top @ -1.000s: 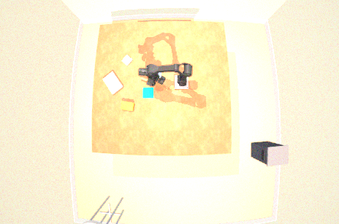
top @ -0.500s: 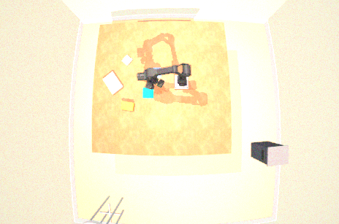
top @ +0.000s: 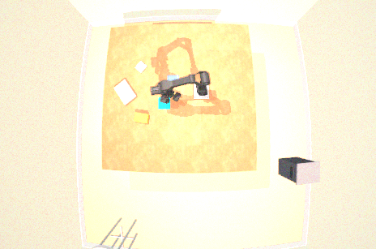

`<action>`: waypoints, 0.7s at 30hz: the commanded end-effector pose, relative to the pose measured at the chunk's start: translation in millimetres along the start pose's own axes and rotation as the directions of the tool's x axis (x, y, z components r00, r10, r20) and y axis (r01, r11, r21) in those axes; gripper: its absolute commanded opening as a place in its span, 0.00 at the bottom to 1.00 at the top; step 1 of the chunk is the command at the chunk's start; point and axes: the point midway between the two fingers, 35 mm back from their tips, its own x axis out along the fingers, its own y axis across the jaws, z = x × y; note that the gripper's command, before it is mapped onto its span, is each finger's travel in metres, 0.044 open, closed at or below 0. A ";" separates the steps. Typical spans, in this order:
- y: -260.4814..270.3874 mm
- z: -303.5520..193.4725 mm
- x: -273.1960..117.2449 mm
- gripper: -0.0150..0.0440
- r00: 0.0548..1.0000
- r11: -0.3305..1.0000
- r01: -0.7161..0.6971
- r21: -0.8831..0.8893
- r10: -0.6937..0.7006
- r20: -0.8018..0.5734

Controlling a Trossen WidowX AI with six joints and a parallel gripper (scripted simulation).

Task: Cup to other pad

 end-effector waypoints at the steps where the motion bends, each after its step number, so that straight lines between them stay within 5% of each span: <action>1: 1.7 9.9 -0.7 0.25 1.000 1.000 -0.004 0.006 0.004 0.005; 21: 11.5 56.1 -3.0 0.25 1.000 1.000 -0.005 0.006 0.005 0.010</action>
